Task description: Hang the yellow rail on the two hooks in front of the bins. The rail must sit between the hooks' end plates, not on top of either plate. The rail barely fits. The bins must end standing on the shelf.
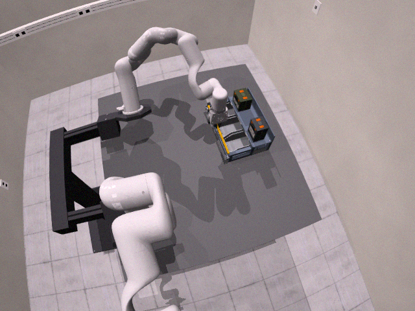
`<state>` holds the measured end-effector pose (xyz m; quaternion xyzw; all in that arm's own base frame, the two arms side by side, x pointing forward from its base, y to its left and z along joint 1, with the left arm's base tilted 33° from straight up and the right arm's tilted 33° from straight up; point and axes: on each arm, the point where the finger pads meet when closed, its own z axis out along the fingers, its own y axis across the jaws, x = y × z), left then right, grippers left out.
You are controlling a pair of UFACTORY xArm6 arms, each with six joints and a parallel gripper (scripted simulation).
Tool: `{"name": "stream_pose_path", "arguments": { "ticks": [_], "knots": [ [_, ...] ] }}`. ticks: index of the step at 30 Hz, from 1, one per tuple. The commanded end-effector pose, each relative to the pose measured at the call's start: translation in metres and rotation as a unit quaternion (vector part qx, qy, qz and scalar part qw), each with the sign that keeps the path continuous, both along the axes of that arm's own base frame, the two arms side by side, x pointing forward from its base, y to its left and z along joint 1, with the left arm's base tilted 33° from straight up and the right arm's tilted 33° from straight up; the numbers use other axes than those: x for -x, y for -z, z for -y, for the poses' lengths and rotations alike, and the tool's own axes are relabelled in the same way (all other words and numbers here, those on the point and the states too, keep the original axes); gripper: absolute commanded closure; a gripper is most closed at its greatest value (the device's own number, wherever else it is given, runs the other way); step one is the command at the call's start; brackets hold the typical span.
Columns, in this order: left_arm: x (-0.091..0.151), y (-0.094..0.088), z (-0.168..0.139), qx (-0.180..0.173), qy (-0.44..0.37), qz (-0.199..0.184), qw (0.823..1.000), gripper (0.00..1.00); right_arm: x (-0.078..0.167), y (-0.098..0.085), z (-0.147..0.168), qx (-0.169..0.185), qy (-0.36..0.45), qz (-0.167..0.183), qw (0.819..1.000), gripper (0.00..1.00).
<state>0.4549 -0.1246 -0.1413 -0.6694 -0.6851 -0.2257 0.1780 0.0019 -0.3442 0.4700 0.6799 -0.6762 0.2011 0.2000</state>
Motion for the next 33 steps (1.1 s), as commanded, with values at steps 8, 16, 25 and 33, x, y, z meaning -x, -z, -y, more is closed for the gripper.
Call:
{"name": "stream_pose_path", "arguments": {
  "ticks": [8,16,25,33],
  "knots": [
    [-0.002,0.004,-0.002,0.001,0.001,0.002,1.000,1.00,0.000,-0.002,0.000,0.002,0.000,0.000,1.000,0.00],
    [-0.002,0.007,-0.004,0.001,0.001,0.002,1.000,1.00,0.000,-0.002,0.000,0.002,0.000,0.000,1.000,0.00],
    [-0.003,0.010,-0.006,0.001,0.001,0.002,1.000,1.00,0.000,-0.002,0.000,0.002,0.000,0.000,1.000,0.00],
    [-0.003,0.011,-0.007,0.001,0.001,0.002,1.000,1.00,0.000,-0.002,0.000,0.002,0.000,0.000,1.000,0.00]
  ]
}}
